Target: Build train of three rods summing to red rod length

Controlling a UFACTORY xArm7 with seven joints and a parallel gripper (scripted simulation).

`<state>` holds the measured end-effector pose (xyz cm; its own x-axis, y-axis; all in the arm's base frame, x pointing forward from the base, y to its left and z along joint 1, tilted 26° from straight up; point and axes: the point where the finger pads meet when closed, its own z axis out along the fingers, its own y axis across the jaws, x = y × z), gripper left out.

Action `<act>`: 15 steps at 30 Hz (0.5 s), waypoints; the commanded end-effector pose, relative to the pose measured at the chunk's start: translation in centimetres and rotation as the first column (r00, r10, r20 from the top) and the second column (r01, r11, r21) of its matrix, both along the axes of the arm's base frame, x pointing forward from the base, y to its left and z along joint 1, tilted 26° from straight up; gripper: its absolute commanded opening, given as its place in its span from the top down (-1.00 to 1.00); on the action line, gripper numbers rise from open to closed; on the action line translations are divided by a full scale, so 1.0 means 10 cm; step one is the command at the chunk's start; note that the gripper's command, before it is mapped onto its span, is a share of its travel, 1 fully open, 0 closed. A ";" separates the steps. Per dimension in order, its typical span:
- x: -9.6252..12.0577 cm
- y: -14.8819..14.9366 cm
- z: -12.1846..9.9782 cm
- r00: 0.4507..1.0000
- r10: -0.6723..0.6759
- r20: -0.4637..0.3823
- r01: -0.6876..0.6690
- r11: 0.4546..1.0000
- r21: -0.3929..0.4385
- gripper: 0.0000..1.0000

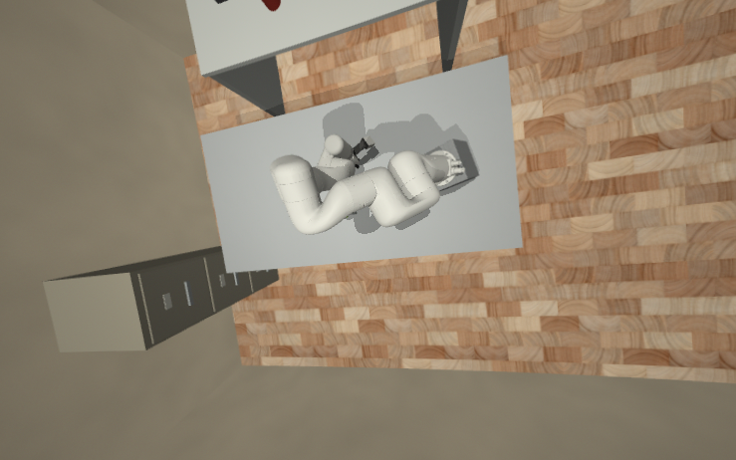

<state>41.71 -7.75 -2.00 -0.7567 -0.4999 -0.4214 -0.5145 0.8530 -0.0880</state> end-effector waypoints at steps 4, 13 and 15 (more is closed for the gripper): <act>0.01 -0.01 -0.01 1.000 -0.002 0.002 0.002 1.000 0.000 0.92; 0.04 0.01 -0.08 1.000 -0.002 0.002 0.002 1.000 0.000 0.92; 0.04 0.01 -0.08 1.000 -0.002 0.002 0.002 1.000 0.000 0.92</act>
<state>42.02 -7.62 -2.70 -0.7568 -0.5000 -0.4211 -0.5147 0.8529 -0.0876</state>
